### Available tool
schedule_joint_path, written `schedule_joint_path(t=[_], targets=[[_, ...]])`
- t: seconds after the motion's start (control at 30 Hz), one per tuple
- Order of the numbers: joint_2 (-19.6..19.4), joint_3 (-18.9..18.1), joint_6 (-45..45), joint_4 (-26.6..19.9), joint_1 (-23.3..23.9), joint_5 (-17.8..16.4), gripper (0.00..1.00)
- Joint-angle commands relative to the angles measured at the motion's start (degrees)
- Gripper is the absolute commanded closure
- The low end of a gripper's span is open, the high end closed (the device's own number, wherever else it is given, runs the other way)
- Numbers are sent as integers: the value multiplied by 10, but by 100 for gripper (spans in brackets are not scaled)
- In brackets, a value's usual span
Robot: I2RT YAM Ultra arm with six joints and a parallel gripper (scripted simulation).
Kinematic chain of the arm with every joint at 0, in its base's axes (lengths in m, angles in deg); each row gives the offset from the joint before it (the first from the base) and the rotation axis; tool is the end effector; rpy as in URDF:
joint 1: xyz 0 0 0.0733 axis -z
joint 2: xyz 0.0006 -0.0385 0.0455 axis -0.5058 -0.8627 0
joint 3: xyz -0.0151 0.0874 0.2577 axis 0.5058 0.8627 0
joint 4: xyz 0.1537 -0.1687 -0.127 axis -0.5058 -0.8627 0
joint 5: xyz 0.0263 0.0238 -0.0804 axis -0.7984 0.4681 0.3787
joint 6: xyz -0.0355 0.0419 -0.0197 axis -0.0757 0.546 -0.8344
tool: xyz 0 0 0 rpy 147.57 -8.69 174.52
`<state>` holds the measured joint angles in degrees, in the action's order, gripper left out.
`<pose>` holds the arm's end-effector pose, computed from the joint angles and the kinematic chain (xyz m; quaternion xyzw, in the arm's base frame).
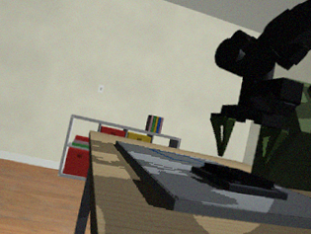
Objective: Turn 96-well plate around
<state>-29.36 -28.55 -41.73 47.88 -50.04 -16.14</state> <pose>0.3247 0.1466 0.1490 -0.6936 0.5978 0.2320 0.3282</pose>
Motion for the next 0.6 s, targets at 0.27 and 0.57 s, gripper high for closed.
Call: schedule_joint_path(t=[0.27,0.57], targets=[[-15,1,27,45,-9,6,0],[-33,0,44,74,-23,13,0]])
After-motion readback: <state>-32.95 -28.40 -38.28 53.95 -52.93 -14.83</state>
